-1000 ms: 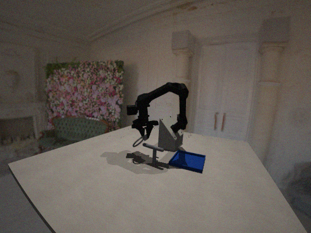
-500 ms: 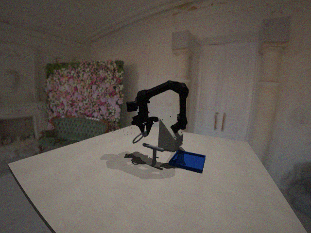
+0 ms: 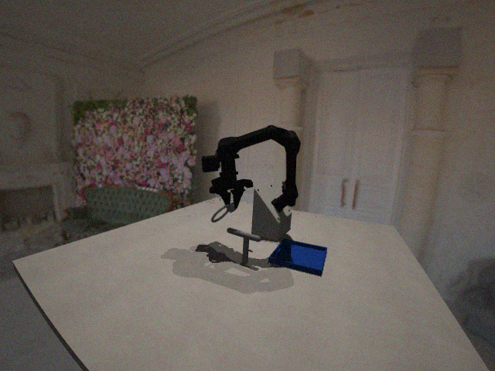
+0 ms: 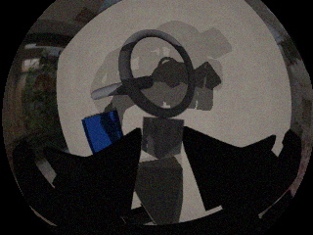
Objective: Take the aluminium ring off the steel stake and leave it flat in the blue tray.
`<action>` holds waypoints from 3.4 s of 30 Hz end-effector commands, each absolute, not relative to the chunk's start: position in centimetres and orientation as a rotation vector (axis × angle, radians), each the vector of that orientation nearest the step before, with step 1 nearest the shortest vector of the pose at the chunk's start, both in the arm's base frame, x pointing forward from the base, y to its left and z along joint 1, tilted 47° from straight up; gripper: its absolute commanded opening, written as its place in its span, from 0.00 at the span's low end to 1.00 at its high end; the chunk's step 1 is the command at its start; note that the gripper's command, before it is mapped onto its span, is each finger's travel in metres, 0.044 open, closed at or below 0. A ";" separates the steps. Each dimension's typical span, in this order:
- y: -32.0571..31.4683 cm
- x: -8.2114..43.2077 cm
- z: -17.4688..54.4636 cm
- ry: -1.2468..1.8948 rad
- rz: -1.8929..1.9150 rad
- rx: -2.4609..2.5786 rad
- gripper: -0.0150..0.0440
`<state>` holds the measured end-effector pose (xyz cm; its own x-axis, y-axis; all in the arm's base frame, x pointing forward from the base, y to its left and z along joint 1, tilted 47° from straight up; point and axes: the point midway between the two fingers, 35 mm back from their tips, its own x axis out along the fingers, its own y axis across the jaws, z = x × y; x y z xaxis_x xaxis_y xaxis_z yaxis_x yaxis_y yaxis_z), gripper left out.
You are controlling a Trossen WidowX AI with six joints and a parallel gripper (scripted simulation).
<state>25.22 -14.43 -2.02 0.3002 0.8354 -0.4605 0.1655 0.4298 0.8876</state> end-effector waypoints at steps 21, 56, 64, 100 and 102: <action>-16.0 27.9 -1.4 1.207 0.578 1.053 0.25; -16.7 33.5 -1.2 1.203 0.582 1.052 0.25; -16.7 34.8 -1.1 1.202 0.584 1.053 0.25; -15.4 33.6 0.1 0.886 0.700 0.577 0.25; -15.3 33.4 0.2 0.866 0.706 0.545 0.25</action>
